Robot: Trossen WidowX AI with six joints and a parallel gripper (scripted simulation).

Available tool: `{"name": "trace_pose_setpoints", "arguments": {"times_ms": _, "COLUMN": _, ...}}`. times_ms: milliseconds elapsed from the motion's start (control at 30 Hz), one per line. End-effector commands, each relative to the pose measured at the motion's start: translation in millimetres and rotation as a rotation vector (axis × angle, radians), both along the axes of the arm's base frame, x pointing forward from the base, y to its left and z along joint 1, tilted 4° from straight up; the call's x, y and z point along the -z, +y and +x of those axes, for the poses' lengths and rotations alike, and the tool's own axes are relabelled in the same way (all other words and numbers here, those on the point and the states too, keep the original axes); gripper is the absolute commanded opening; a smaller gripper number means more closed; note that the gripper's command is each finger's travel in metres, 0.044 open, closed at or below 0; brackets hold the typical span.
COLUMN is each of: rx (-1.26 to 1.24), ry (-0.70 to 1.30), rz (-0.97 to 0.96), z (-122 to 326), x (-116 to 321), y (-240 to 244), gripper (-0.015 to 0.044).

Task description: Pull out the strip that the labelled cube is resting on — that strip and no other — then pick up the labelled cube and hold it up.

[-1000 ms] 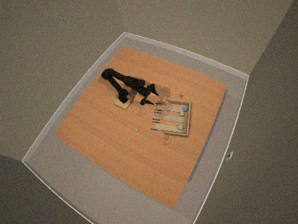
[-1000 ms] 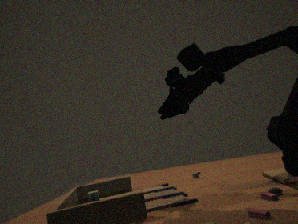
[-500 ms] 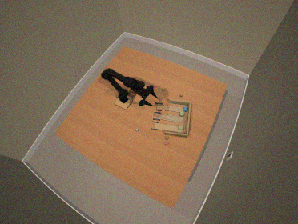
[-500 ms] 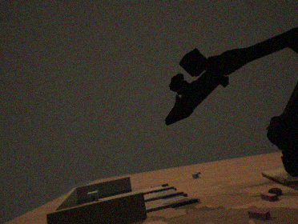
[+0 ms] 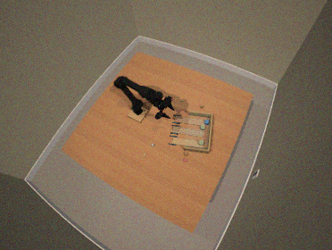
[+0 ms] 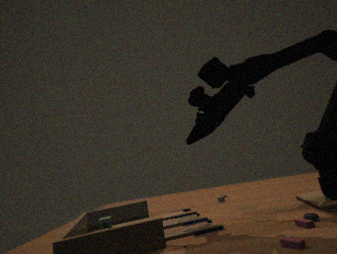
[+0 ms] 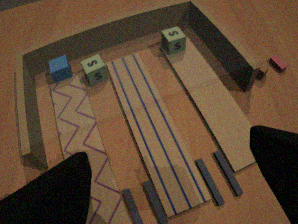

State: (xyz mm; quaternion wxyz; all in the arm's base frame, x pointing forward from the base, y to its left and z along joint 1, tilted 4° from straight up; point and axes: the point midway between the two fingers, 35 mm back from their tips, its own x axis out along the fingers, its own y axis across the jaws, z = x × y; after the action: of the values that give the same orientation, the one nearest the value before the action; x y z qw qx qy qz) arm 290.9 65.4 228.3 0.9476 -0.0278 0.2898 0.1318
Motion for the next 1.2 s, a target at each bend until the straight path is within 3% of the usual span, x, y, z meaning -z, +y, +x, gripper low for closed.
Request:
{"name": "trace_pose_setpoints", "arguments": {"times_ms": 0, "rx": 0.002, "ry": 0.091, "rz": -0.078, "z": 24.0, "x": -0.6, "y": -8.8, "gripper": 0.0243}}
{"name": "trace_pose_setpoints", "arguments": {"times_ms": 300, "rx": -0.066, "ry": 0.401, "rz": -0.252, "z": 79.9, "x": 27.8, "y": -34.9, "gripper": 0.0006}}
{"name": "trace_pose_setpoints", "arguments": {"times_ms": 700, "rx": -0.247, "ry": 0.805, "rz": -0.356, "z": 125.0, "x": 98.0, "y": -70.5, "gripper": 0.0000}}
{"name": "trace_pose_setpoints", "arguments": {"times_ms": 1167, "rx": -0.251, "ry": 0.810, "rz": -0.357, "z": 129.7, "x": 110.9, "y": -71.4, "gripper": 0.0000}}
